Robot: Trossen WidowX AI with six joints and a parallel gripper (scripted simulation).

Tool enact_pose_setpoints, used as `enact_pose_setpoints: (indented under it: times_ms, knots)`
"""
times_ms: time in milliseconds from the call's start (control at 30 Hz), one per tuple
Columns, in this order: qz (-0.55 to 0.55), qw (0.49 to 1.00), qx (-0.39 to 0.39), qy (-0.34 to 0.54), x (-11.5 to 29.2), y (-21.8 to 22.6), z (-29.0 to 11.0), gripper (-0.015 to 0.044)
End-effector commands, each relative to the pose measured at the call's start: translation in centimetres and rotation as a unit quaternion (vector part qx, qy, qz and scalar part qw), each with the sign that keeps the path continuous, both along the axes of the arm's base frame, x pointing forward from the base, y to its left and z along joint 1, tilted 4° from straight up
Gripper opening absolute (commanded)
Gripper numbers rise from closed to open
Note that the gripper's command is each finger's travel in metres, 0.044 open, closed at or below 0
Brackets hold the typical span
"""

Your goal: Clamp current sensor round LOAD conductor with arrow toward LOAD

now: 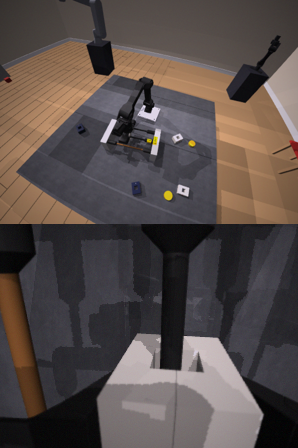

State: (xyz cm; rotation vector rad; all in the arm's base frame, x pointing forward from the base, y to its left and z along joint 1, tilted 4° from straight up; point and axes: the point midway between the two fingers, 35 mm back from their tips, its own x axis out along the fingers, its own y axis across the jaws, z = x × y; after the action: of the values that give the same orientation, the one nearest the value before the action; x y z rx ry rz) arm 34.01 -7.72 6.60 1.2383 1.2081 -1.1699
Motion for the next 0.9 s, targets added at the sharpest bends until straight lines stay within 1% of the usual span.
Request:
enact_pose_setpoints:
  times_ms: [0, 567, 600, 867]
  knots:
    - [0.002, 1.0, 0.002, -0.02, 0.16, 0.05, -0.09, 0.0]
    - [0.001, 1.0, 0.001, -0.019, 0.21, 0.05, -0.58, 0.0]
    - [0.0, 1.0, 0.0, -0.017, 0.13, 0.0, -0.12, 0.0026]
    - [0.0, 1.0, 0.0, -0.017, 0.13, 0.0, -0.12, 0.0236]
